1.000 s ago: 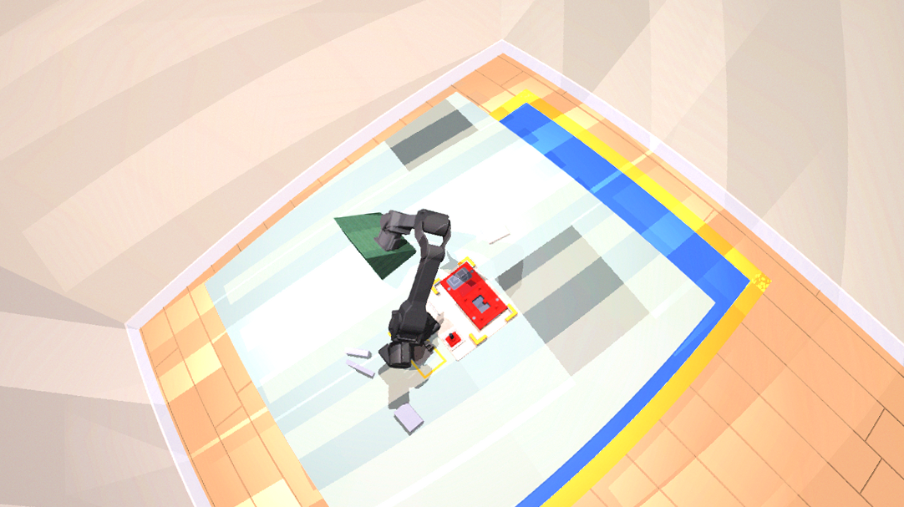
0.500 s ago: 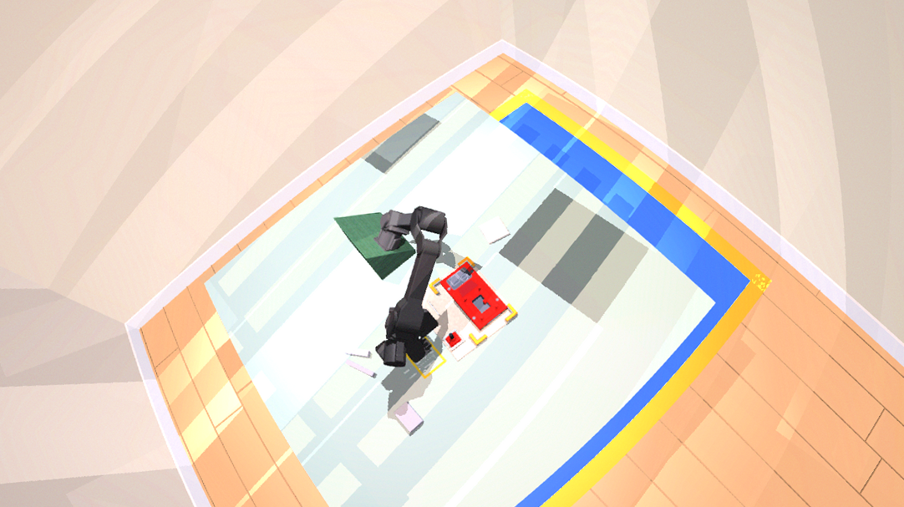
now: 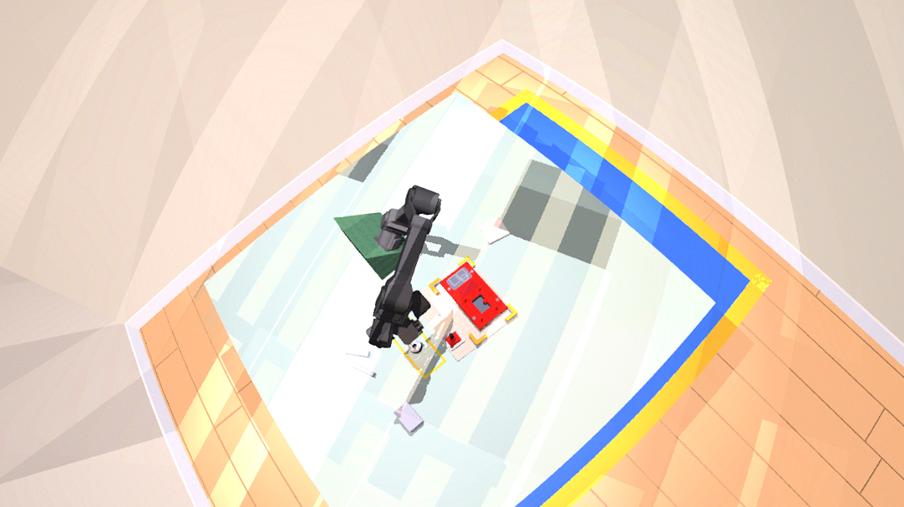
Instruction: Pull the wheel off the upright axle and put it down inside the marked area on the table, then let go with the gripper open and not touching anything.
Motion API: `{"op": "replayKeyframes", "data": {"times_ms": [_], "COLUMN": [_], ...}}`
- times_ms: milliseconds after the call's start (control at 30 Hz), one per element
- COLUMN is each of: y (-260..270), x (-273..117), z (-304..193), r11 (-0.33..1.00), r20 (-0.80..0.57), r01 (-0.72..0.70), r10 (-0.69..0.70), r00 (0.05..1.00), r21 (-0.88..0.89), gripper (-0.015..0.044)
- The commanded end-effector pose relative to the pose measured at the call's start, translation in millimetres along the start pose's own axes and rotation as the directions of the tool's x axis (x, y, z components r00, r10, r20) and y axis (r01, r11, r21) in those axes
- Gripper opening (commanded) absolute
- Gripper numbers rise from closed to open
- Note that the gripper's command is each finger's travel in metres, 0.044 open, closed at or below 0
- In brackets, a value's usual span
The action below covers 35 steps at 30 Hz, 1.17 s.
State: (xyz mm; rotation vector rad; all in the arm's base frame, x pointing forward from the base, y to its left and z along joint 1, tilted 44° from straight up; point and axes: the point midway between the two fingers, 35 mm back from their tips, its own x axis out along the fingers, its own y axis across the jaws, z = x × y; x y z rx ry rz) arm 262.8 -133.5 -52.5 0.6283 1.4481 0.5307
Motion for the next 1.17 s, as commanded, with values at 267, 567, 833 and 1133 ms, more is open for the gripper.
{"op": "replayKeyframes", "data": {"times_ms": [267, 567, 833, 1133], "y": [21, 21, 21, 21], "x": [-24, -24, -24, -24], "z": [-47, -47, -47, -47], "r11": [1.0, 1.0, 1.0, 1.0], "r20": [-0.011, -0.011, -0.011, -0.011], "r01": [-0.002, -0.002, -0.002, -0.002], "r10": [0.002, 0.002, 0.002, 0.002], "r00": [1.0, 1.0, 1.0, 1.0], "r21": [-0.001, -0.001, -0.001, -0.001], "gripper": [0.044, 0.044, 0.044, 0.044]}}
